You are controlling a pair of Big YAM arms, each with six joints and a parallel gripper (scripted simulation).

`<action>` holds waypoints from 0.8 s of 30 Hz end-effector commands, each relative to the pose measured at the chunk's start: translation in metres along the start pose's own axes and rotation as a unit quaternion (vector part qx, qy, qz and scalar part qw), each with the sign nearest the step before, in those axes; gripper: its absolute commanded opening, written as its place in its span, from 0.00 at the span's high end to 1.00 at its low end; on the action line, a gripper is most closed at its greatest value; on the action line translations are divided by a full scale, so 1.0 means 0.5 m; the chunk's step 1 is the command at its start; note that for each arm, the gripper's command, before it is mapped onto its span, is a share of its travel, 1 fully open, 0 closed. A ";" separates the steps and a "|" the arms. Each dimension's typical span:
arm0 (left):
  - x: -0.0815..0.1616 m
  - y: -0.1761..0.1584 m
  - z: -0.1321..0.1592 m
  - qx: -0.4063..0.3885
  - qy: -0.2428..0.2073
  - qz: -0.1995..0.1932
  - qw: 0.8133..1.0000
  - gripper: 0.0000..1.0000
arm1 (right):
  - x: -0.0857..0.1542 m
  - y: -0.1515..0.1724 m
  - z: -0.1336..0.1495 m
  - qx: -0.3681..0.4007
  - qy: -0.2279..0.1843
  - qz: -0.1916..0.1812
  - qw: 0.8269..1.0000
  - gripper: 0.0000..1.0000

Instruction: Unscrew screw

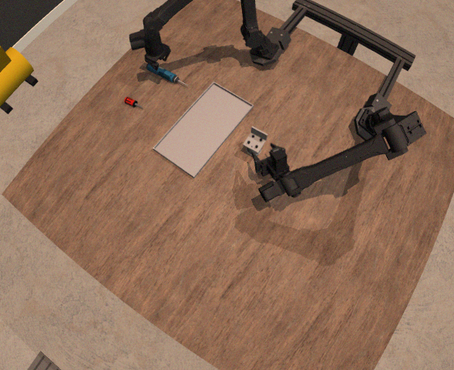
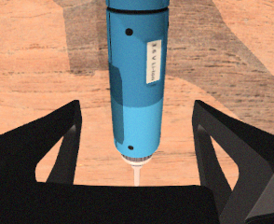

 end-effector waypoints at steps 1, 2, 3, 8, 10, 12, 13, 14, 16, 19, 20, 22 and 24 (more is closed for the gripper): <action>-0.001 -0.001 0.036 -0.001 0.002 -0.003 1.000 0.14 | 0.063 0.031 -0.048 -0.004 -0.031 -0.033 0.999 0.35; -0.002 -0.001 0.040 -0.001 0.002 -0.004 1.000 0.14 | 0.063 0.031 -0.048 -0.004 -0.031 -0.033 0.999 0.35; -0.003 0.000 0.045 -0.001 0.002 -0.004 1.000 0.14 | 0.063 0.031 -0.048 -0.004 -0.031 -0.033 0.999 0.35; -0.006 0.006 0.066 -0.004 0.003 -0.006 1.000 0.14 | 0.063 0.031 -0.048 -0.004 -0.031 -0.033 0.999 0.35; -0.007 0.005 0.070 -0.002 0.002 -0.005 1.000 0.14 | 0.063 0.031 -0.048 -0.004 -0.031 -0.033 0.999 0.35; -0.007 0.011 0.043 -0.010 0.002 -0.005 1.000 0.14 | 0.063 0.031 -0.048 -0.004 -0.031 -0.033 0.999 0.35; -0.007 0.011 0.043 -0.010 0.002 -0.005 1.000 0.14 | 0.063 0.031 -0.048 -0.004 -0.031 -0.033 0.999 0.35; -0.007 0.011 0.043 -0.010 0.002 -0.005 1.000 0.14 | 0.063 0.031 -0.048 -0.004 -0.031 -0.033 0.999 0.35; -0.009 0.011 0.078 -0.008 0.003 -0.008 1.000 0.14 | 0.063 0.031 -0.048 -0.004 -0.031 -0.033 0.999 0.35; -0.007 0.020 0.091 -0.012 0.004 -0.012 1.000 0.14 | 0.063 0.031 -0.048 -0.004 -0.031 -0.033 0.999 0.35; -0.007 0.023 0.095 -0.013 0.005 -0.013 1.000 0.14 | 0.063 0.031 -0.048 -0.004 -0.031 -0.033 0.999 0.35; -0.009 0.022 0.105 -0.013 0.005 -0.013 1.000 0.14 | 0.063 0.031 -0.048 -0.004 -0.031 -0.033 0.999 0.35; -0.013 0.018 0.115 -0.011 0.004 -0.012 1.000 0.14 | 0.063 0.031 -0.048 -0.004 -0.031 -0.033 0.999 0.35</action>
Point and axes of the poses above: on each arm, the point where the finger pads meet when closed, its own x axis back along the fingers, its own y axis across the jaws, z = x × y, the point moved 2 cm from there along x, back along the fingers, and after that the axes turned 4 degrees about -x, right-handed, at the moved point
